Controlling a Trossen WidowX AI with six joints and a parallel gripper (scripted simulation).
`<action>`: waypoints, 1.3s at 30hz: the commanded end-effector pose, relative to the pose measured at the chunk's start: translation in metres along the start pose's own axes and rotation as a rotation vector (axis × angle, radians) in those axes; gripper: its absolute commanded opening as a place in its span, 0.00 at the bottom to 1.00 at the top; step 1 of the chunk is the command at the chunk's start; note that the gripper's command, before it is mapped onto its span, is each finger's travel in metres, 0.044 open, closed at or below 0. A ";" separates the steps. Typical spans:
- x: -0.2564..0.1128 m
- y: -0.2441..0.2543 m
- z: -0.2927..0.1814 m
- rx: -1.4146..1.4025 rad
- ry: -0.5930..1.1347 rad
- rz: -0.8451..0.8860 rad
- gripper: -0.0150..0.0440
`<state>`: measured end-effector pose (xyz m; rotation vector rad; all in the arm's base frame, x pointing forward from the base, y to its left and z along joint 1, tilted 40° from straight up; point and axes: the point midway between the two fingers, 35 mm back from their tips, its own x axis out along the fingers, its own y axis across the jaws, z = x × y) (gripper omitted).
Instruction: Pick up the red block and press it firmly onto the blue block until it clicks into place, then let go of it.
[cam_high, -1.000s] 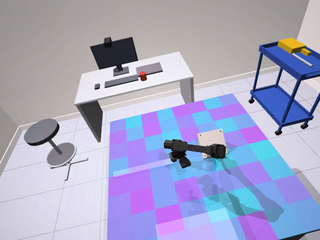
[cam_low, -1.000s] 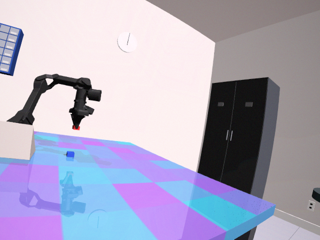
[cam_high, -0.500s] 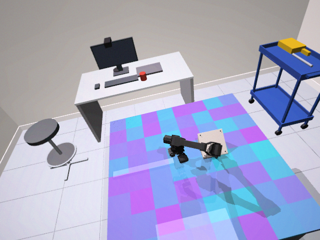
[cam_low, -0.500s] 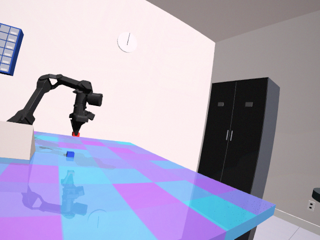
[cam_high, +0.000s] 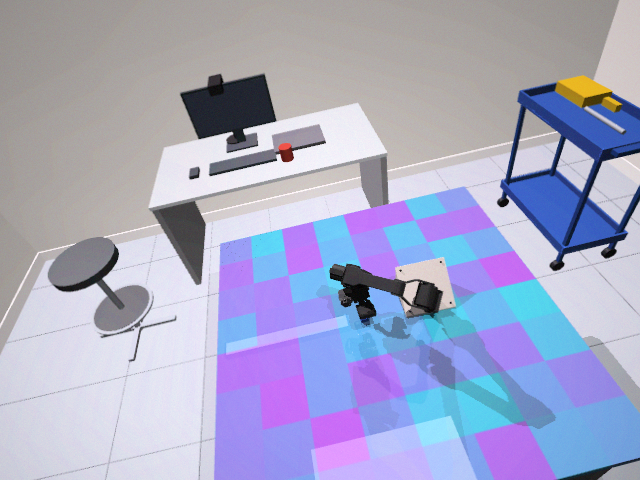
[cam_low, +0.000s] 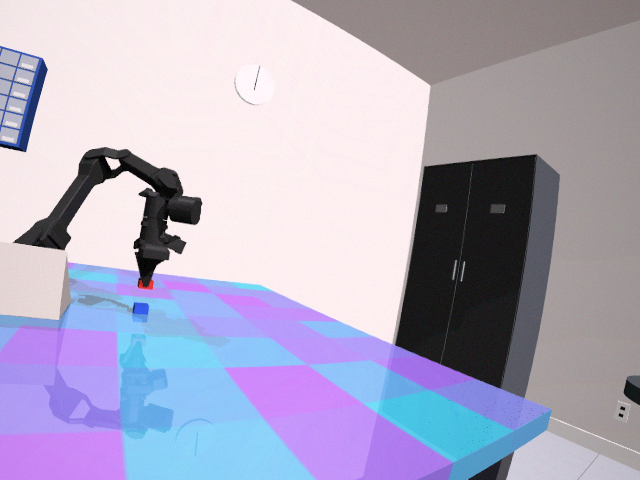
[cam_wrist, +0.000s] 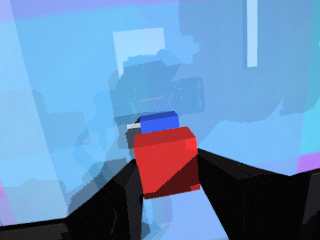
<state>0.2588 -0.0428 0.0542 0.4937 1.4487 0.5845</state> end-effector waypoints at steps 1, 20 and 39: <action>0.011 -0.001 -0.001 0.002 0.005 0.000 0.25; 0.037 -0.001 -0.003 0.002 0.005 0.001 0.25; 0.040 -0.002 -0.004 0.002 0.005 0.001 0.25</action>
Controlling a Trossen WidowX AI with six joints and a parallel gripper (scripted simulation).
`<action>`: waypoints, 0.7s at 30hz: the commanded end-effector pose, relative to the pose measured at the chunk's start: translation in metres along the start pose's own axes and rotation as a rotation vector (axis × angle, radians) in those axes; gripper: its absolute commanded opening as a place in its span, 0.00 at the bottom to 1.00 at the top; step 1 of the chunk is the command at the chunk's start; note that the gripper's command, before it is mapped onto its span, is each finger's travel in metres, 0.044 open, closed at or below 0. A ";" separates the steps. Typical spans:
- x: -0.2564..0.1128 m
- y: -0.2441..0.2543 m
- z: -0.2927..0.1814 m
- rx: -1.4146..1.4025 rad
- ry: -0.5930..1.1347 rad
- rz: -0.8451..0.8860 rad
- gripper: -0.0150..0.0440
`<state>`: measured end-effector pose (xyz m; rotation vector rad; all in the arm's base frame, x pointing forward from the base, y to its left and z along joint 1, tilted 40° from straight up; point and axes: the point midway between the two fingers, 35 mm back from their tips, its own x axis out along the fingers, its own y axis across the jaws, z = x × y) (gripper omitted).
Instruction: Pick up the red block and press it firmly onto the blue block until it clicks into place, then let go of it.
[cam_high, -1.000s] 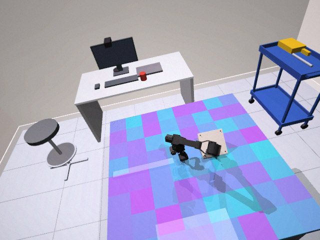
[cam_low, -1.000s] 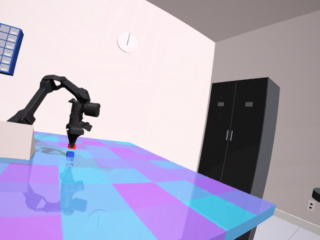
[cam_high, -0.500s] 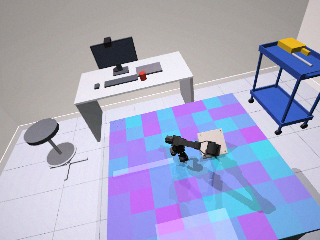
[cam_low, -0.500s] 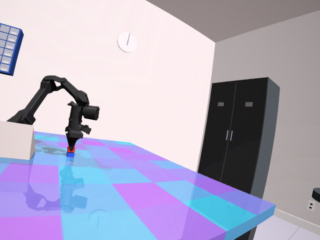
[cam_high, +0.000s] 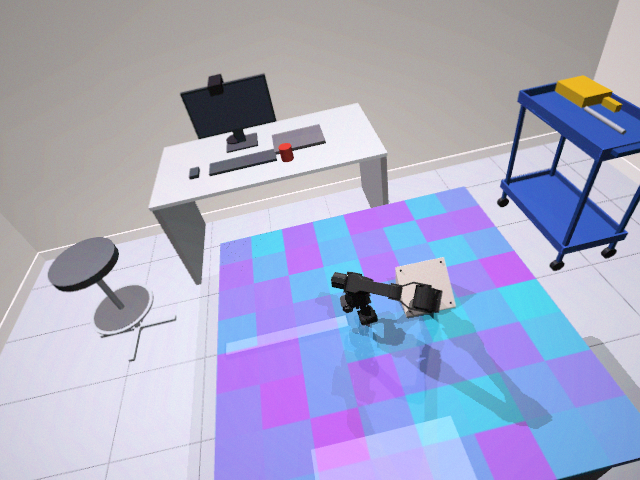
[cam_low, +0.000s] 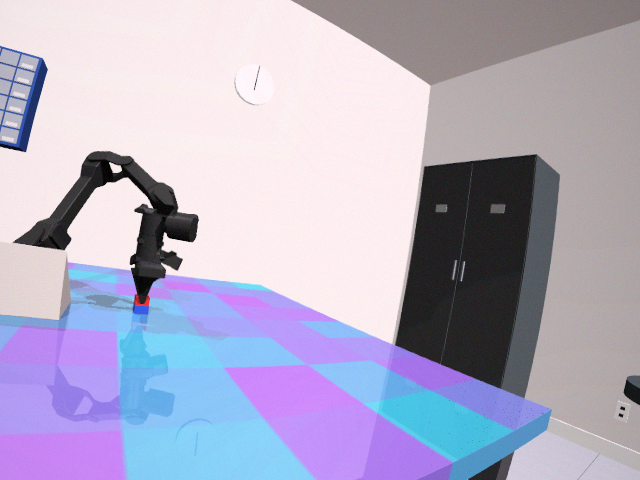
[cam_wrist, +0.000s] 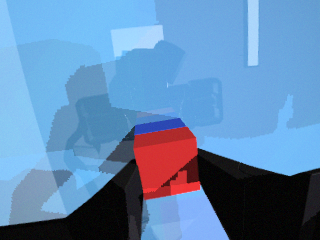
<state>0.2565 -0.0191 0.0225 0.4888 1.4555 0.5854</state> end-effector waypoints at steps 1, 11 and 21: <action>0.001 0.000 0.000 0.003 -0.002 0.004 0.25; 0.002 0.000 0.000 0.002 -0.002 -0.001 0.25; 0.002 0.000 0.000 0.002 -0.002 -0.001 0.57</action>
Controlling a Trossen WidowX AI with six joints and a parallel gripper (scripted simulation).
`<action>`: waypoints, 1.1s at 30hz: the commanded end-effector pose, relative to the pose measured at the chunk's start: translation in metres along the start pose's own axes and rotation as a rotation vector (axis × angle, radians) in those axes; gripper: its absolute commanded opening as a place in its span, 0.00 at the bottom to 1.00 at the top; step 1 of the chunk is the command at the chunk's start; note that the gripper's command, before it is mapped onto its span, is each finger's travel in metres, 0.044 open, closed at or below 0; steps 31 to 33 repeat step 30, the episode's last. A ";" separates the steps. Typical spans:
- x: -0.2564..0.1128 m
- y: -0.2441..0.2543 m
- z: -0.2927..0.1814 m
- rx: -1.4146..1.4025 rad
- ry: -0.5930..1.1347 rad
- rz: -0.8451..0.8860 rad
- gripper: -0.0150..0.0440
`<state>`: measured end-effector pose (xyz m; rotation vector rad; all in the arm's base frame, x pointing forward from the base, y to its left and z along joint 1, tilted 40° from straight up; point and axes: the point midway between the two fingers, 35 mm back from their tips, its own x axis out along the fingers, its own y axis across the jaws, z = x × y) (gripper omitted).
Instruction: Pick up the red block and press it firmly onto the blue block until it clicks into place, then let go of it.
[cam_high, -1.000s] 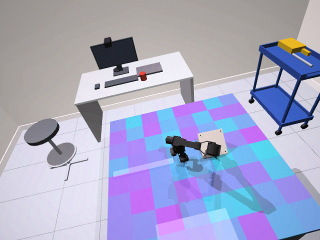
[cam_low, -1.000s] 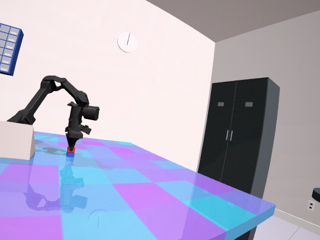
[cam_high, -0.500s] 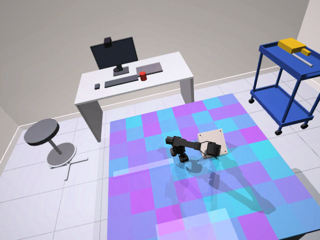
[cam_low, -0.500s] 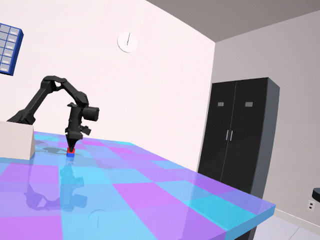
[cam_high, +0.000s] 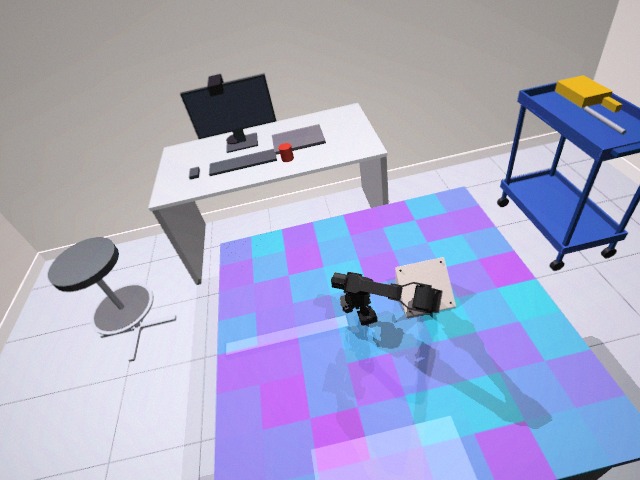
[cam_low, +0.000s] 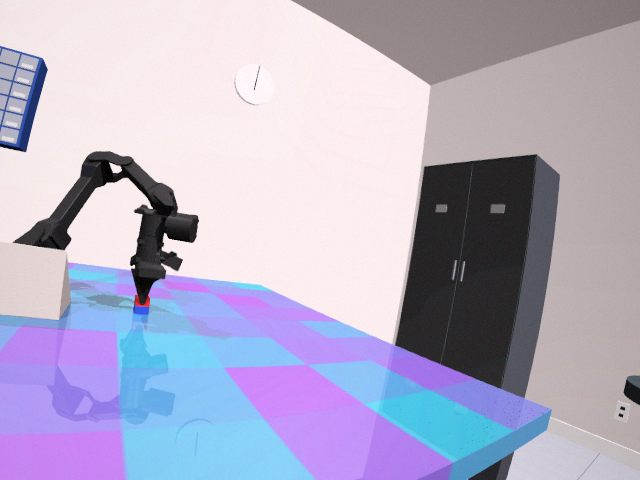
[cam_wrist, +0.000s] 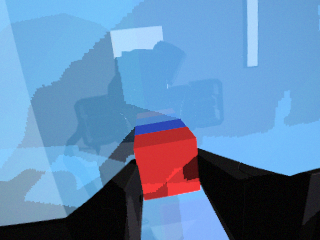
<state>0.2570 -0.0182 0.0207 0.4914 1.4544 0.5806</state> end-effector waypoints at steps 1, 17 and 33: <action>0.000 0.000 0.000 -0.002 0.001 0.000 0.61; -0.099 -0.002 0.000 0.001 0.003 0.002 0.63; -0.101 -0.004 0.004 0.001 0.002 0.002 0.63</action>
